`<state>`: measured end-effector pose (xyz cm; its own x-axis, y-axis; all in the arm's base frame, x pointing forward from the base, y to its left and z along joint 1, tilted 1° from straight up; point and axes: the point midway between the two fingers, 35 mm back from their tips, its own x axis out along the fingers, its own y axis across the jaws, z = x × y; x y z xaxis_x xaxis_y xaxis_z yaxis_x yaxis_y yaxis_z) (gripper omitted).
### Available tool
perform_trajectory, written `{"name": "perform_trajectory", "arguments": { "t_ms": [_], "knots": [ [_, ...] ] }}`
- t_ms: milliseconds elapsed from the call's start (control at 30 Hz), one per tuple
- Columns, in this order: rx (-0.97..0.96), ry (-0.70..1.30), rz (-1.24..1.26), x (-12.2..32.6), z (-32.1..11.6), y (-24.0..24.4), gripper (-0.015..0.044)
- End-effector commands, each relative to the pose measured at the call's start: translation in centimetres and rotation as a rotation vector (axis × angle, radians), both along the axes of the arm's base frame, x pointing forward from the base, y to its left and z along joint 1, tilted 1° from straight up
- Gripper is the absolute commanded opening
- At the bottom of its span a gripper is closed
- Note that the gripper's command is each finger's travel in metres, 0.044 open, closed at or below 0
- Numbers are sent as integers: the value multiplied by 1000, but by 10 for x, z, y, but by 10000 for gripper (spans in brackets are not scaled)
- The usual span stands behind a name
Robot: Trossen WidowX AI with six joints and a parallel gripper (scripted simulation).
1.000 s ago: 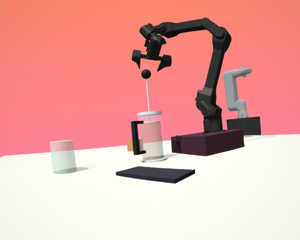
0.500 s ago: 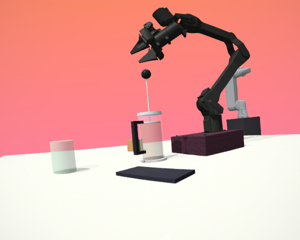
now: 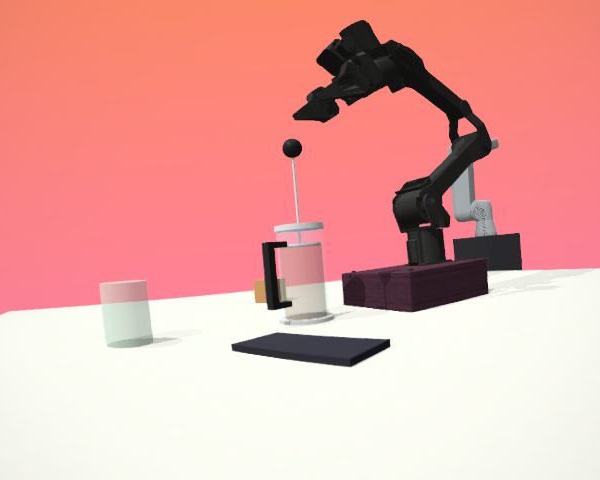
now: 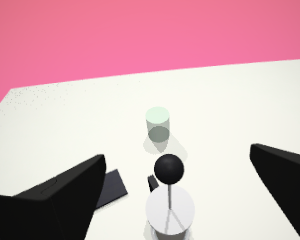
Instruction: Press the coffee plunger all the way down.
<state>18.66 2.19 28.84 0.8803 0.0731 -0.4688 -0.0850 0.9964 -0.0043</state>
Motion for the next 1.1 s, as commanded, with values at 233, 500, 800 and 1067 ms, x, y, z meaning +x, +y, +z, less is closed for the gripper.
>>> {"name": "perform_trajectory", "arguments": {
  "t_ms": [233,500,800,1067],
  "knots": [
    [-6,10,25,3,-48,2,440],
    [-6,10,25,13,-52,3,440],
    [-6,8,26,25,-58,4,440],
    [-6,7,26,36,-65,5,440]
  ]
}}
